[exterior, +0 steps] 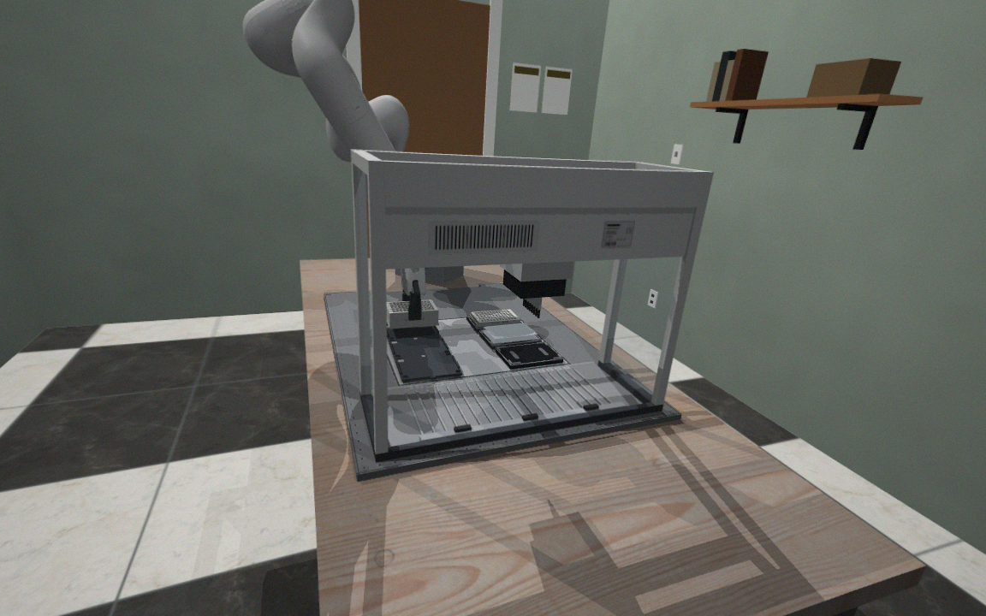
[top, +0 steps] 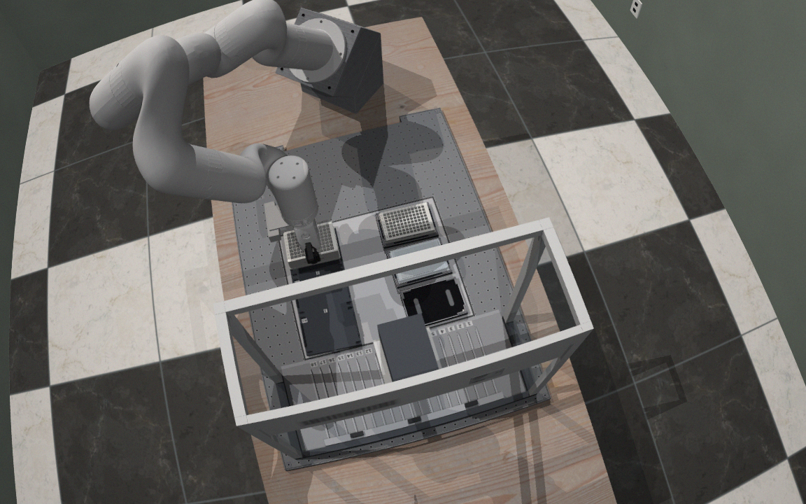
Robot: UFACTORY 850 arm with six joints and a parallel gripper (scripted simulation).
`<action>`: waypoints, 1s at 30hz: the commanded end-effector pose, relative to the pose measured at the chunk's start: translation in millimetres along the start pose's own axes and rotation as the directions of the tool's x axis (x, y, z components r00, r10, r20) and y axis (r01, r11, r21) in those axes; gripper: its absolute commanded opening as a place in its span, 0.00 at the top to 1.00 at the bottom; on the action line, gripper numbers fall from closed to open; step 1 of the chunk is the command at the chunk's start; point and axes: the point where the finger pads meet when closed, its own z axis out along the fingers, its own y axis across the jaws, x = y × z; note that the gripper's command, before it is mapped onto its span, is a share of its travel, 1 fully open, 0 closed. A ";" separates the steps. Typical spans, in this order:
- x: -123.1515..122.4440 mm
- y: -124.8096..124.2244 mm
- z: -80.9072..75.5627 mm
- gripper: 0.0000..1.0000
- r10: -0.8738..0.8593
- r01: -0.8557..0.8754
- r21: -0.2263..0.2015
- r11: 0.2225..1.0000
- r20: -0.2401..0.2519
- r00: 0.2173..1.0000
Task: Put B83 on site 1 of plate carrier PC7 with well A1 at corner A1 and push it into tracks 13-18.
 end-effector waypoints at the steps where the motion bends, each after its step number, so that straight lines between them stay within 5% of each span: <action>1: 0.0 -0.6 3.5 1.00 0.000 0.000 0.002 1.000 0.000 1.000; 30: 0.0 -0.6 15.1 1.00 0.000 0.000 0.002 1.000 0.000 1.000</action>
